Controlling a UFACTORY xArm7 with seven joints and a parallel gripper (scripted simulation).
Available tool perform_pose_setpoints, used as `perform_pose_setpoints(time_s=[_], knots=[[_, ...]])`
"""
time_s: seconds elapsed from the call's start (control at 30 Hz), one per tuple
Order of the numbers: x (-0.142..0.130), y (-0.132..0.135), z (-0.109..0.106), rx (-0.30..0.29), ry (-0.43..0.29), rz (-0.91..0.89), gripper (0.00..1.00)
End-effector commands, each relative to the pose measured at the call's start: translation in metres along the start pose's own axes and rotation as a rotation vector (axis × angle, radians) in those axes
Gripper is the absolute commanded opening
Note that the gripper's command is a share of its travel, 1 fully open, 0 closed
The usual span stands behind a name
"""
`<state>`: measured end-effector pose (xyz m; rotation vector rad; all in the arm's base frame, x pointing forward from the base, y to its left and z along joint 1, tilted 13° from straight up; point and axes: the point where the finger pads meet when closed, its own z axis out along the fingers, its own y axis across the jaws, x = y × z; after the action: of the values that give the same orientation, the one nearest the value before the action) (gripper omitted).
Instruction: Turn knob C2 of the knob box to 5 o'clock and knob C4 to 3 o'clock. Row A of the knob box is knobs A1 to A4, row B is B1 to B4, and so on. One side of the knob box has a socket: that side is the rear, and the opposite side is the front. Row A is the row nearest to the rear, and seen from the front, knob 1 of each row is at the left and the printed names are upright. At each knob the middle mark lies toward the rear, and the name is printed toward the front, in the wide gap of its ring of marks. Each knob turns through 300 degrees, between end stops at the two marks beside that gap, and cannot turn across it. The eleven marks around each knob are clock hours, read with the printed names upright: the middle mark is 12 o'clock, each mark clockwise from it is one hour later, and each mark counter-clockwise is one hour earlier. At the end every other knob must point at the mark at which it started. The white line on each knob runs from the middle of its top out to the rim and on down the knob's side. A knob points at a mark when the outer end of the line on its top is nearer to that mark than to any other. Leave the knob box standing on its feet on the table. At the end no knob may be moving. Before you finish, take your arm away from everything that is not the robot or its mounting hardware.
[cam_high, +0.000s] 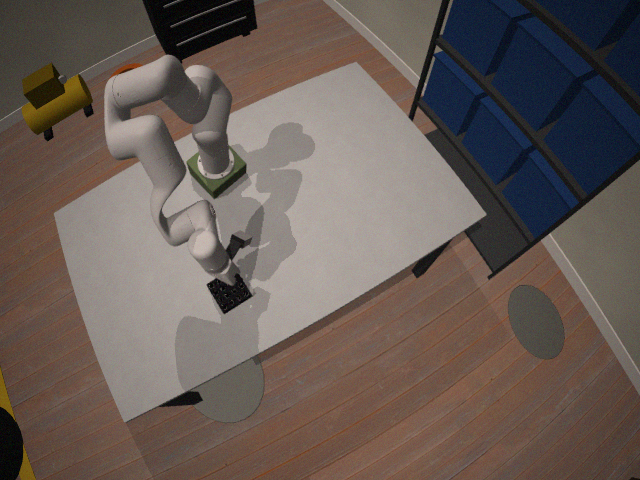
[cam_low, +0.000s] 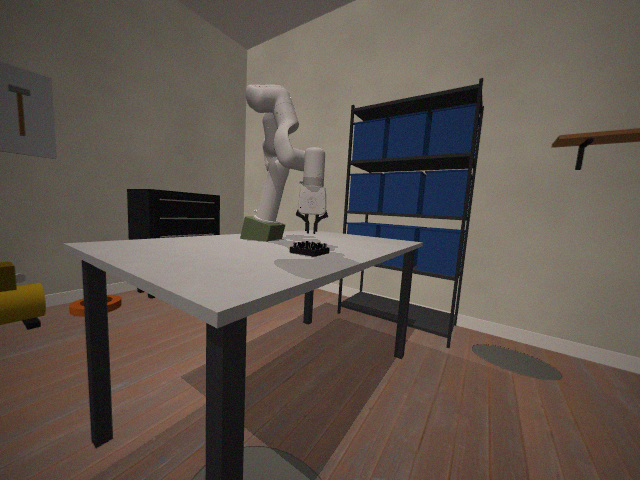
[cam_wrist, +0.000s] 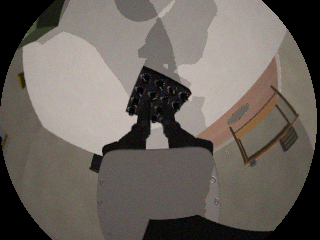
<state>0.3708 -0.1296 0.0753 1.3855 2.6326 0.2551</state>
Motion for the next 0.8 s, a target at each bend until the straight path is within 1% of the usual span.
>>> perform_pose_setpoints(time_s=[0.0,0.03,0.1,0.5,0.57,0.6,0.77], knots=[[-0.0002,0.0009,-0.0017,-0.005,0.008,-0.085,0.19],[0.0002,0.0011,-0.0029,-0.005,0.009,-0.188,0.19],[0.0003,0.0011,-0.0034,-0.005,0.009,-0.234,0.19],[-0.0012,-0.0002,-0.0085,-0.002,0.0,-0.66,0.19],[-0.0012,-0.0002,-0.0085,-0.002,0.0,-0.66,0.19],[-0.0021,-0.0008,-0.0095,0.0,-0.004,-0.753,0.19],[-0.0042,-0.0021,-0.0114,0.006,-0.012,-0.914,0.19]])
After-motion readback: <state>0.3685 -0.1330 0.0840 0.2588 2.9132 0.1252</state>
